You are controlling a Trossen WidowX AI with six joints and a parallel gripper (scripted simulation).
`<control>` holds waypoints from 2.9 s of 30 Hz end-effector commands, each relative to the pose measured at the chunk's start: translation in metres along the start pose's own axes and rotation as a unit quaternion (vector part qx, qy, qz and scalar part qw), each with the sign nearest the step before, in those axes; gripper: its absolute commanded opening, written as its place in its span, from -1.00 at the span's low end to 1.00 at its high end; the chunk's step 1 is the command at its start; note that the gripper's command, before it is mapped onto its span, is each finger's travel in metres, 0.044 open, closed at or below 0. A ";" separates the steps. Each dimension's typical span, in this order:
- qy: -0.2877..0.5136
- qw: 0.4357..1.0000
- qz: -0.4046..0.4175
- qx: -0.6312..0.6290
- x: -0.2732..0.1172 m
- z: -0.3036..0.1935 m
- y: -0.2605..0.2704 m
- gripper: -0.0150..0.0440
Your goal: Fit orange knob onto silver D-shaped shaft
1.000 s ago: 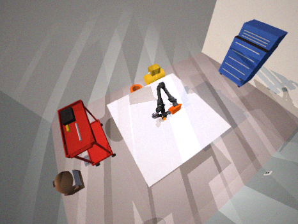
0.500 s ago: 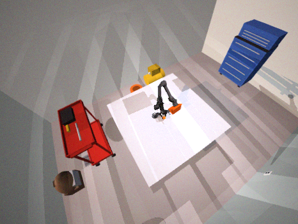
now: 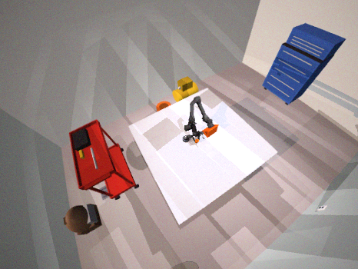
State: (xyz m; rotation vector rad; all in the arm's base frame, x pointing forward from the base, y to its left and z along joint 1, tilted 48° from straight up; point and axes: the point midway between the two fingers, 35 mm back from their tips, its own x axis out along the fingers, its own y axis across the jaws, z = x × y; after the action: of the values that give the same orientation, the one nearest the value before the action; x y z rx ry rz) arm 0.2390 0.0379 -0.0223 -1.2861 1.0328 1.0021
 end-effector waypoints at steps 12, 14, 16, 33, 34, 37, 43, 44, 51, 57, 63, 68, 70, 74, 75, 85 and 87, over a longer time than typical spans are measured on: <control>-0.001 1.000 0.000 0.000 0.000 0.000 0.000 0.39; -0.001 1.000 0.000 0.000 0.000 0.000 0.000 0.39; -0.001 1.000 0.000 0.000 0.000 0.000 0.000 0.39; -0.001 1.000 0.000 0.000 0.000 0.000 0.000 1.00; -0.001 1.000 0.000 0.000 0.000 0.000 0.000 1.00; -0.001 1.000 0.000 0.000 0.000 0.000 0.000 1.00; -0.001 1.000 0.001 0.000 -0.030 0.036 -0.004 1.00; -0.001 1.000 0.001 0.000 -0.040 0.046 -0.003 1.00; -0.002 1.000 0.001 0.000 -0.055 0.059 0.000 1.00; 0.149 0.987 0.054 0.029 -0.055 0.058 0.008 1.00; 0.350 0.936 0.024 0.015 -0.068 0.067 0.004 1.00; 0.393 0.920 0.001 0.002 -0.073 0.073 0.000 1.00; 0.393 0.920 0.001 0.002 -0.073 0.073 0.000 1.00; 0.393 0.920 0.001 0.002 -0.073 0.073 0.000 1.00; 0.393 0.920 0.001 0.002 -0.073 0.073 0.000 1.00; 0.390 0.912 0.050 -0.114 -0.072 0.072 0.002 1.00; 0.390 0.912 0.050 -0.114 -0.072 0.072 0.002 1.00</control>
State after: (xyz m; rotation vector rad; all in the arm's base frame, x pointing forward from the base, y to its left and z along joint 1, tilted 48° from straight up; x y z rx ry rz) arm 0.2220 0.1097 0.0473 -1.8890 1.6291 0.6643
